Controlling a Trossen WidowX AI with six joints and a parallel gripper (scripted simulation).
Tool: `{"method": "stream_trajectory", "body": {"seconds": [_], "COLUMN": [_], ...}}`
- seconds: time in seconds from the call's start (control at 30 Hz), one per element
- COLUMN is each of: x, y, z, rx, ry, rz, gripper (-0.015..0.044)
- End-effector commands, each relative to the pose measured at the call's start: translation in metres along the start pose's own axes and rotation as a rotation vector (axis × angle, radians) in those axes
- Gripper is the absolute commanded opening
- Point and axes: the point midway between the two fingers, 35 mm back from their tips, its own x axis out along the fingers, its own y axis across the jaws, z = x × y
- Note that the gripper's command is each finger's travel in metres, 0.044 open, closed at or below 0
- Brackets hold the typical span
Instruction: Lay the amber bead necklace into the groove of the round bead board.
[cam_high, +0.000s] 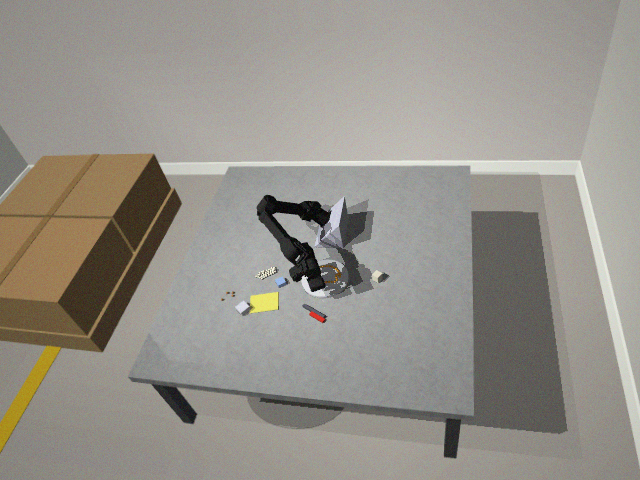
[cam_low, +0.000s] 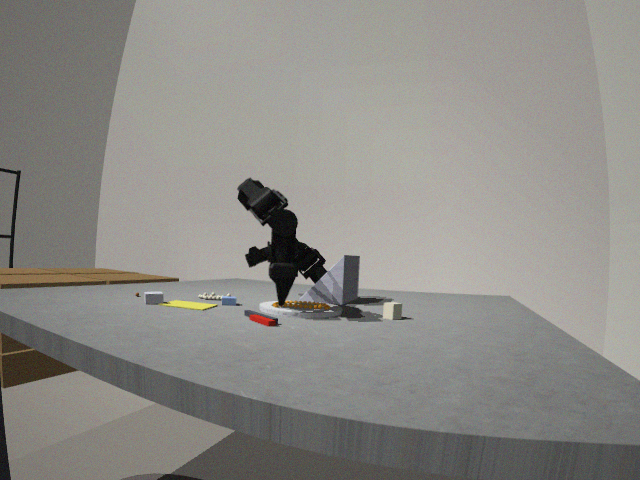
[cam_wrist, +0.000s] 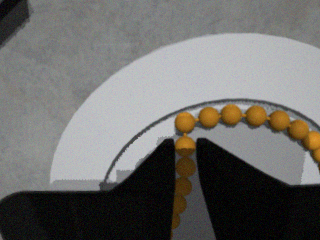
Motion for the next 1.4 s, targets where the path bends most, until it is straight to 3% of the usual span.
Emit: {"method": "stream_trajectory", "body": {"seconds": [0.0, 1.33, 1.37], "x": [0.000, 0.002, -0.001], "y": [0.000, 0.011, 0.012], "z": [0.000, 0.006, 0.005], "rx": [0.000, -0.004, -0.001], "ry": [0.000, -0.005, -0.001], "rz": [0.000, -0.003, 0.001], "gripper": [0.0000, 0.0000, 0.0026]}}
